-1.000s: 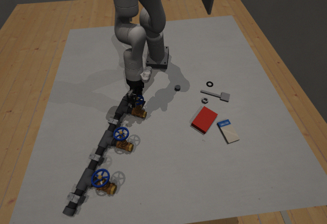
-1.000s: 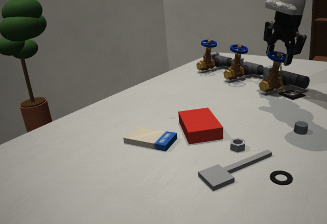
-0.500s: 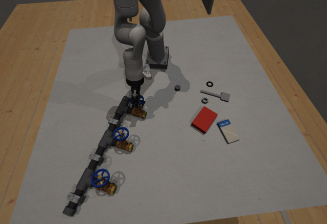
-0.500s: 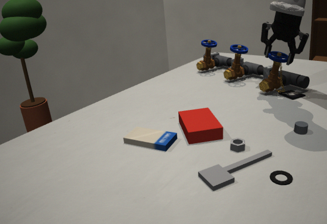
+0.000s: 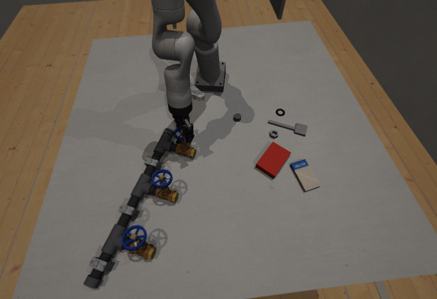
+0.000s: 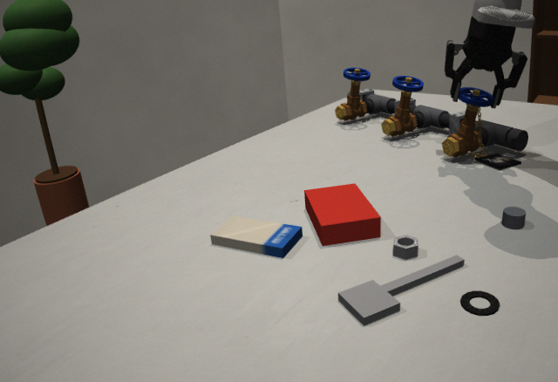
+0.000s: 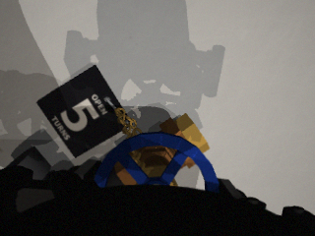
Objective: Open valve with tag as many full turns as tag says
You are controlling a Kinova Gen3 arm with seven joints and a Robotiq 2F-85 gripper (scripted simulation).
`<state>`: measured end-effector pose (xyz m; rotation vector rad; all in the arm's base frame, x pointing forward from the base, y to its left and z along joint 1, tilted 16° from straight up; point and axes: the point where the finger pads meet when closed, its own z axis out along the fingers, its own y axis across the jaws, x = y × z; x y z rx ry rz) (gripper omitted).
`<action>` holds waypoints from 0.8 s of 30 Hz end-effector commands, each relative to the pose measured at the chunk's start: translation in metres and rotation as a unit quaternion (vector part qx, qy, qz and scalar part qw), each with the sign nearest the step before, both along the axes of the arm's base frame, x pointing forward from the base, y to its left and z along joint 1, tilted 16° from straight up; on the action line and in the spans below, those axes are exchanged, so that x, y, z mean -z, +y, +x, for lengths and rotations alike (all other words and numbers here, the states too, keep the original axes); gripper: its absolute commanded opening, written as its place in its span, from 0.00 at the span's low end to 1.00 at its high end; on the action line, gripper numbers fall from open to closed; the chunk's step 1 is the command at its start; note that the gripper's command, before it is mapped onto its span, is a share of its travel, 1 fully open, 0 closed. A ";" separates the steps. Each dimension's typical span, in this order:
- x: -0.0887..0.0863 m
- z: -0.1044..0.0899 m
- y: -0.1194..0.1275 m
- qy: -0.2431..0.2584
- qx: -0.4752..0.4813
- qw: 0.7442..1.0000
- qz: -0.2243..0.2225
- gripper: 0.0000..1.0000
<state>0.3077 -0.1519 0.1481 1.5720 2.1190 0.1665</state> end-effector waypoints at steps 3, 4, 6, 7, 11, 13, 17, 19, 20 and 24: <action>0.000 0.000 0.000 0.020 -0.085 0.995 -0.049 0.71; 0.000 0.000 0.000 0.024 -0.101 0.993 -0.058 0.71; 0.000 0.000 0.000 0.032 -0.135 0.987 -0.075 0.71; 0.000 0.000 0.000 0.035 -0.152 0.984 -0.084 0.71; 0.000 0.000 0.000 0.050 -0.218 0.968 -0.118 0.71; 0.000 0.000 0.000 0.057 -0.250 0.957 -0.135 0.71; 0.000 0.000 0.000 0.064 -0.282 0.945 -0.151 0.71; 0.000 0.000 0.000 0.071 -0.313 0.932 -0.167 0.71; 0.000 0.000 0.000 0.075 -0.328 0.925 -0.175 0.71; 0.000 0.000 0.000 0.087 -0.386 0.895 -0.205 0.71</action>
